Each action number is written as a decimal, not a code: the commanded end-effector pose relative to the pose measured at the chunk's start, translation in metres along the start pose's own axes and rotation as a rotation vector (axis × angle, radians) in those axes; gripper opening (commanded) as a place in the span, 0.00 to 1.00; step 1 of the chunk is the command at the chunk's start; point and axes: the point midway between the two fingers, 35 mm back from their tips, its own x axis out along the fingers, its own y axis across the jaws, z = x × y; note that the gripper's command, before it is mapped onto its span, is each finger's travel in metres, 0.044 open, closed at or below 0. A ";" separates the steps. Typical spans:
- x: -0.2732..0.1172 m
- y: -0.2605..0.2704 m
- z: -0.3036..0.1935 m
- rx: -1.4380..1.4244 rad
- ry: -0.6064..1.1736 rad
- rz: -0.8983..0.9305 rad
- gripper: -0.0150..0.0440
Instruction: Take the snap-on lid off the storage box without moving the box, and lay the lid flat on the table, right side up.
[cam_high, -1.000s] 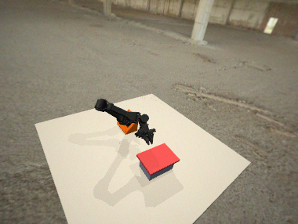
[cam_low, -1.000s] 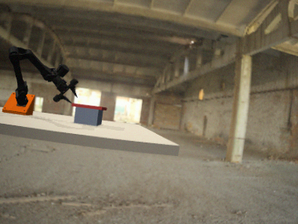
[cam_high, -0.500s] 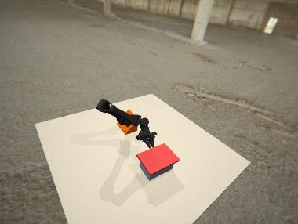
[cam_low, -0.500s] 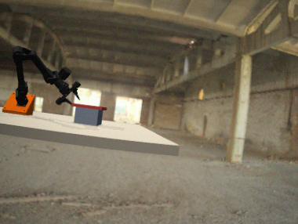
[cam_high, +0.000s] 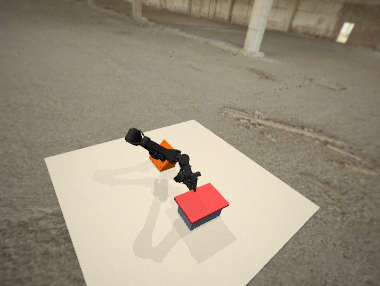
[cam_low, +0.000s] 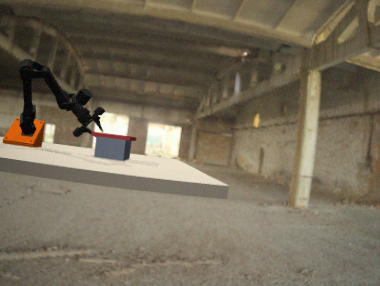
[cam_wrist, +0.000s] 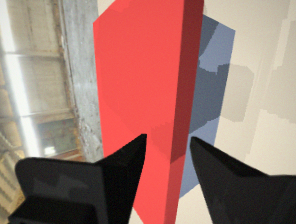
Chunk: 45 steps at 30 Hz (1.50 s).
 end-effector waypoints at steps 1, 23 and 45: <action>0.002 -0.001 -0.001 -0.006 0.004 -0.002 0.49; 0.000 0.001 -0.001 -0.002 0.000 -0.002 0.25; -0.003 0.004 -0.001 -0.002 0.000 -0.002 0.25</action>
